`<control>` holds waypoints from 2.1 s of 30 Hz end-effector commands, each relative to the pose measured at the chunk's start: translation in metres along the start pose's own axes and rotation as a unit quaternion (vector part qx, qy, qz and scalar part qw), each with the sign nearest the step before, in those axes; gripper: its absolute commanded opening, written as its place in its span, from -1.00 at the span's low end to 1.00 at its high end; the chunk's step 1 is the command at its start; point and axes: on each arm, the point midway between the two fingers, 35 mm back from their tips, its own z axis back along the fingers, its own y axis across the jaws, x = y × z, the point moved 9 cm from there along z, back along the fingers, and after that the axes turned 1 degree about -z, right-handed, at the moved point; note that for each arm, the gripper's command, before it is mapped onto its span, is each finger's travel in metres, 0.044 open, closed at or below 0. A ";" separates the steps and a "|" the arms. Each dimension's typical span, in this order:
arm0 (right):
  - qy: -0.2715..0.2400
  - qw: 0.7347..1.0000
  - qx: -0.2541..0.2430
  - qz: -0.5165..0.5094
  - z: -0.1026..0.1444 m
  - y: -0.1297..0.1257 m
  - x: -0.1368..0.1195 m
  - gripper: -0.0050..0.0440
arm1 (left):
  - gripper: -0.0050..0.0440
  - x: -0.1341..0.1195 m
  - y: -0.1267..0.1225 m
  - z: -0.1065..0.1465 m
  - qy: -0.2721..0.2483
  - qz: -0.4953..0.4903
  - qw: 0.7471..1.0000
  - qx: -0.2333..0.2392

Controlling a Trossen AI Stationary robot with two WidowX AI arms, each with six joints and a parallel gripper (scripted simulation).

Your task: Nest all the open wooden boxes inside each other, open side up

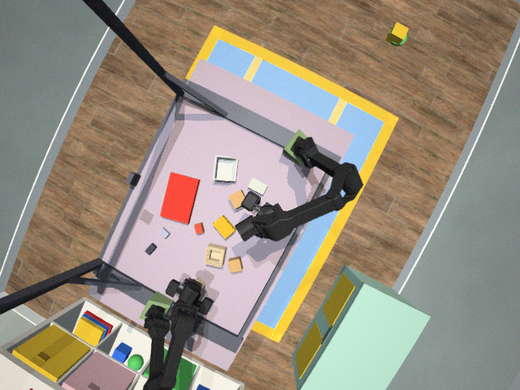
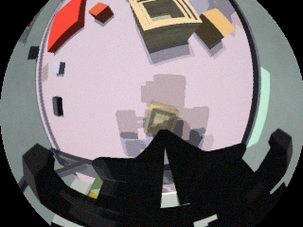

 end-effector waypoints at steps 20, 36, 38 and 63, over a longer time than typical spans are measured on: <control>0.002 0.989 -0.004 -0.150 -0.034 0.000 0.001 -1.00 | 0.84 0.000 0.002 0.004 -0.007 0.004 1.000 -0.003; 0.002 0.989 -0.004 -0.150 -0.046 0.000 0.000 -0.70 | 0.84 0.000 0.002 0.004 -0.007 0.004 1.000 -0.003; -0.001 0.988 -0.004 -0.152 -0.045 -0.001 0.002 -0.50 | 0.84 0.000 0.002 0.004 -0.007 0.004 1.000 -0.003; -0.011 0.987 -0.004 -0.157 -0.038 -0.002 0.005 -0.06 | 0.84 0.000 0.002 0.004 -0.007 0.004 1.000 -0.003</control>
